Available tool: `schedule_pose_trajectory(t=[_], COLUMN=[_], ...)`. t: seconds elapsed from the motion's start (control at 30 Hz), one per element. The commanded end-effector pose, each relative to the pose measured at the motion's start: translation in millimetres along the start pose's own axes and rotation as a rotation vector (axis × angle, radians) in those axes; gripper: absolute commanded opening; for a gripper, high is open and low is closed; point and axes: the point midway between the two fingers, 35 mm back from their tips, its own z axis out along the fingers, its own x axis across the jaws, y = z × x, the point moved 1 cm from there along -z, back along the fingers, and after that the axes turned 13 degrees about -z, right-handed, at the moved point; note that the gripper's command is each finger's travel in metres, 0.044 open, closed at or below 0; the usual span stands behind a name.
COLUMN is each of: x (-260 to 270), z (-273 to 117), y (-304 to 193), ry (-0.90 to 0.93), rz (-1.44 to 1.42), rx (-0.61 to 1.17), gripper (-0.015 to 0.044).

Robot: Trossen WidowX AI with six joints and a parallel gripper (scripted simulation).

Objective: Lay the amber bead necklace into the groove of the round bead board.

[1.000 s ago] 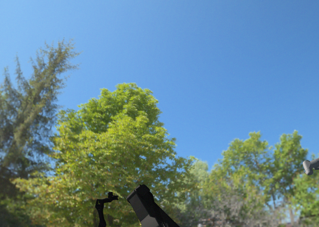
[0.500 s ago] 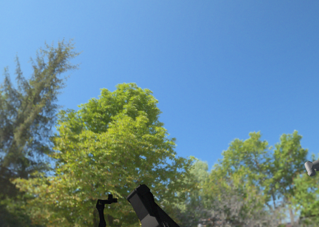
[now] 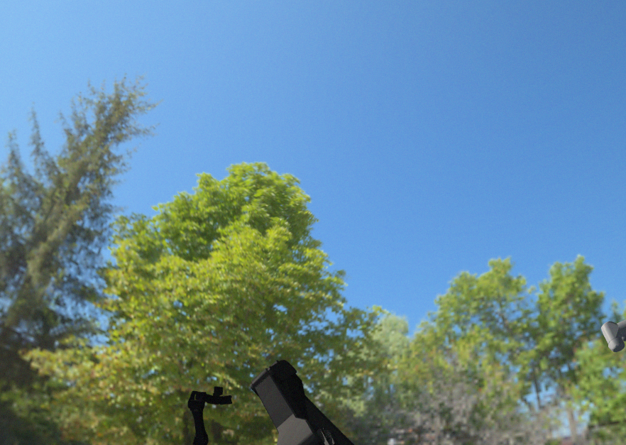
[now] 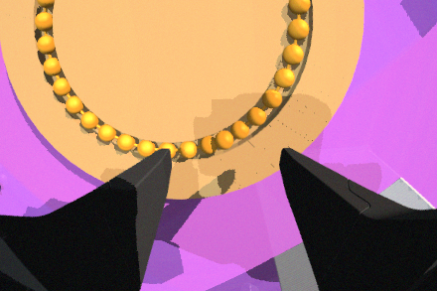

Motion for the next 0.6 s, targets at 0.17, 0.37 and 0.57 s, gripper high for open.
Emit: schedule_pose_trajectory(t=[0.17,0.37,0.57], x=[0,1,0], z=[-12,-19,-24], y=[1,2,2], ry=[0.003,0.003,0.002], rz=[-1.002,-1.612,-2.058], rx=[0.001,0.0,0.0], gripper=[0.012,0.012,0.012])
